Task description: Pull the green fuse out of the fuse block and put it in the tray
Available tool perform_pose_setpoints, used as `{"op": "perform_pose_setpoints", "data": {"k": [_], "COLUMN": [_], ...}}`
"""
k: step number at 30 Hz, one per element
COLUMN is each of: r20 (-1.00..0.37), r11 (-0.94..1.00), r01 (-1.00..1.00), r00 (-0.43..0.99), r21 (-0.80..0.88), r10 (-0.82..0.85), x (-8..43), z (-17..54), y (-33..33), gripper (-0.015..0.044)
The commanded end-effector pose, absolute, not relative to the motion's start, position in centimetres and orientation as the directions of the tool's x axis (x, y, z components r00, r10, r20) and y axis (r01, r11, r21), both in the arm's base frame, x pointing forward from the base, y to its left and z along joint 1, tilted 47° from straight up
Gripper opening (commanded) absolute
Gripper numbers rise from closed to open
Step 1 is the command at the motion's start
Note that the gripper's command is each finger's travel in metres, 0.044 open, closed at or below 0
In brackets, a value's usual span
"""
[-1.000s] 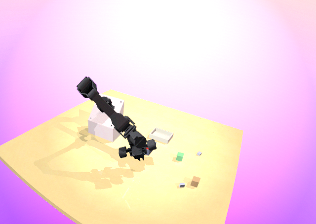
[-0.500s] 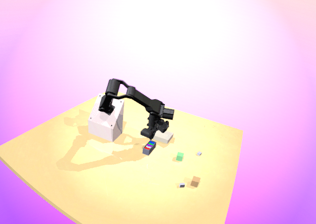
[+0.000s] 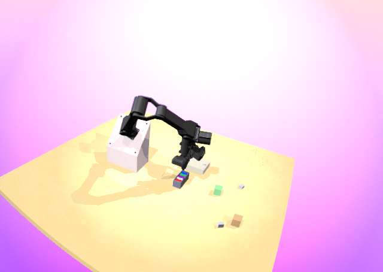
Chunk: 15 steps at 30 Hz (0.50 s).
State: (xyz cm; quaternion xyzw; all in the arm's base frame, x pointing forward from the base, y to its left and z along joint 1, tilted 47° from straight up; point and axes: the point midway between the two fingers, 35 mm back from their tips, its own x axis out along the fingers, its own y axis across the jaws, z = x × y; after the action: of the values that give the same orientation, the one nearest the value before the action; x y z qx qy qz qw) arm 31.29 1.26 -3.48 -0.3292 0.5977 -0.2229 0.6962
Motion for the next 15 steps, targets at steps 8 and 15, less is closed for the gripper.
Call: {"op": "perform_pose_setpoints", "data": {"k": [8, 15], "r20": [-0.681, -0.681], "r11": [0.678, 0.677], "r01": [-0.092, -0.092], "r00": [0.186, 0.186], "r21": [-0.729, -0.730], "r10": [-0.708, -0.708], "x": [31.46, 31.59], "z": [-4.26, -4.70], "y": [0.47, -0.04], "gripper": [0.0063, 0.0063]}}
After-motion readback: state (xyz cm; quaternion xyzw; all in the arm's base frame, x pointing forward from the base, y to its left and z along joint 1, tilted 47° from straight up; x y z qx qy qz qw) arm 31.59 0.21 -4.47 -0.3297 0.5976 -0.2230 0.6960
